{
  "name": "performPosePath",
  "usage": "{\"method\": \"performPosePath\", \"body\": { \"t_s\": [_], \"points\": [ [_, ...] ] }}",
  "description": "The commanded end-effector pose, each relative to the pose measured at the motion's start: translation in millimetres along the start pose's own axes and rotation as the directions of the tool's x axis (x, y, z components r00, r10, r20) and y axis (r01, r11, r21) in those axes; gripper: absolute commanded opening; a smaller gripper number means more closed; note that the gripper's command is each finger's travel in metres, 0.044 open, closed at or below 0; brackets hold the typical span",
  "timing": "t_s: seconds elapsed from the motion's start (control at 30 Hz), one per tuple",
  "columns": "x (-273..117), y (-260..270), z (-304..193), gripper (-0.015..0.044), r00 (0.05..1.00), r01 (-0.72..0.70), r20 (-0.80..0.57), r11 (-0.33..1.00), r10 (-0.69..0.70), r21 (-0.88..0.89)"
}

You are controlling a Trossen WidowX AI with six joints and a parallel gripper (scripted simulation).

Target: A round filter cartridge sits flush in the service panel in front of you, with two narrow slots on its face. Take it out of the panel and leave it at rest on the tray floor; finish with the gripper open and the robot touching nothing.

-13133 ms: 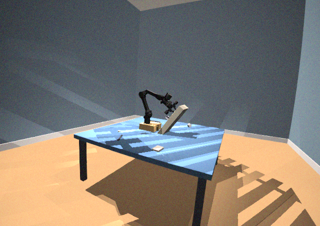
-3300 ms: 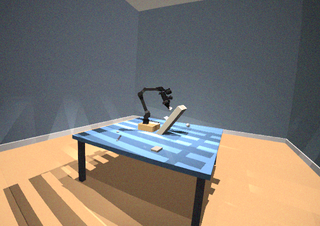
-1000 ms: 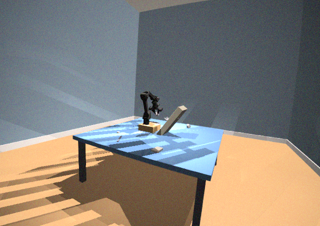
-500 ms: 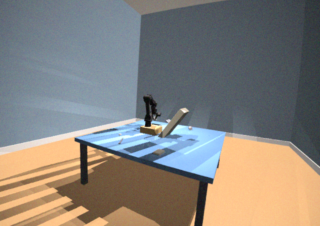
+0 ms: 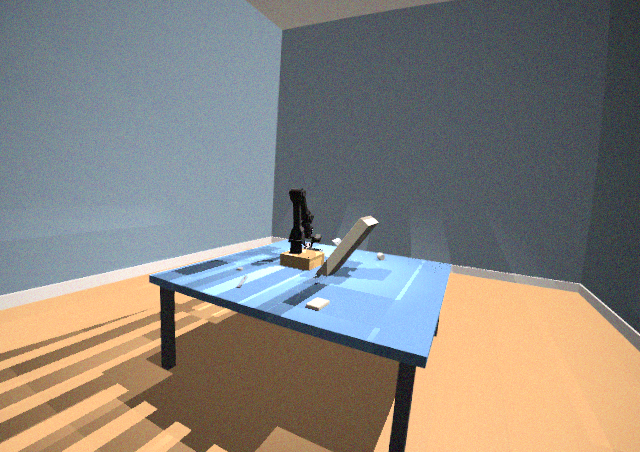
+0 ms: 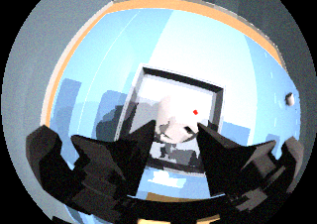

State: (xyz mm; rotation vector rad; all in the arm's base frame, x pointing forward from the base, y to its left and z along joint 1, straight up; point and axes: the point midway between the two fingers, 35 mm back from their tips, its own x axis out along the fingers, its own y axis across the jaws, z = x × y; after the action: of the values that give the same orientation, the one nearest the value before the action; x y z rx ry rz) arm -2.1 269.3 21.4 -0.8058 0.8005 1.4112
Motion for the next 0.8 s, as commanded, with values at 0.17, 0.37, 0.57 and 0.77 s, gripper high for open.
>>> {"method": "performPosePath", "body": {
  "t_s": [0.17, 0.37, 0.57, 0.77],
  "points": [
    [5.1, 0.0, -5.6, 0.0079, 1.0, 0.0, -0.005, 1.0, 0.0, 0.0],
    [5.1, 0.0, -5.6, 0.0236, 1.0, 0.0, -0.005, 1.0, 0.0, 0.0],
    [5.1, 0.0, -5.6, 0.0394, 1.0, 0.0, -0.005, 1.0, 0.0, 0.0],
    [3.5, 0.0, -4.2, 0.044, 1.0, 0.0, -0.005, 1.0, 0.0, 0.0]
  ]
}}
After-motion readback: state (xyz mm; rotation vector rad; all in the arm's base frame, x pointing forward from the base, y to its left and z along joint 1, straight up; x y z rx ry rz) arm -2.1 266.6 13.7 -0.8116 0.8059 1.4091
